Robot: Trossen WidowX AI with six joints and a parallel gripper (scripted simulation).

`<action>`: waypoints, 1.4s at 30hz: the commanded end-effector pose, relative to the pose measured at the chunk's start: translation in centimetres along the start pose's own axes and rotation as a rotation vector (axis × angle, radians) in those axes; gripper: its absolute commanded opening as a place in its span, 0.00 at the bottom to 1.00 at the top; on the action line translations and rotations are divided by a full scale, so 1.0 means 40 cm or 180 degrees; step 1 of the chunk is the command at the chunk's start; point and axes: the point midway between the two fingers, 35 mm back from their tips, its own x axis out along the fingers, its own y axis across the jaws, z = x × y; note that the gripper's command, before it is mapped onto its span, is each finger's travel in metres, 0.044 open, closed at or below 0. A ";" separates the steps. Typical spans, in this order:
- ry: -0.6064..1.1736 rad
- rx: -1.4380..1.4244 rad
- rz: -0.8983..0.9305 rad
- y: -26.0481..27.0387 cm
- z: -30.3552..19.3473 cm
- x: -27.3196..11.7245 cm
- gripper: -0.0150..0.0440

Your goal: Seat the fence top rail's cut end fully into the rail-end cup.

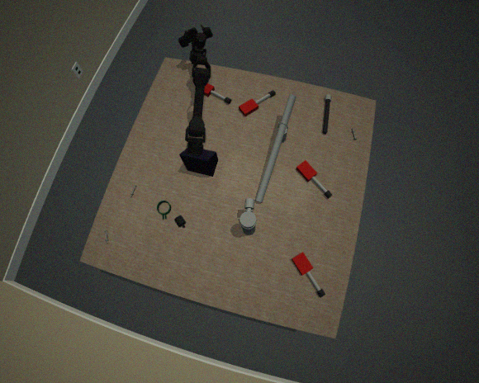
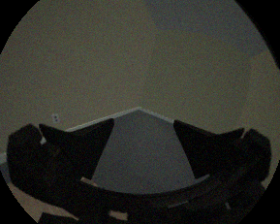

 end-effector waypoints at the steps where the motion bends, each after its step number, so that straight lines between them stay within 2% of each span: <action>1: 0.0245 -0.0104 -0.0117 -0.109 -0.071 -0.033 1.00; 11: 0.0913 -0.0315 -0.0489 -0.384 -0.235 -0.166 1.00; 21: 0.1650 -0.0455 -0.0799 -0.626 -0.324 -0.368 1.00; 31: 0.2407 -0.0445 -0.1180 -0.824 -0.340 -0.627 1.00; 42: 0.3123 -0.0250 -0.1773 -0.968 -0.278 -0.940 1.00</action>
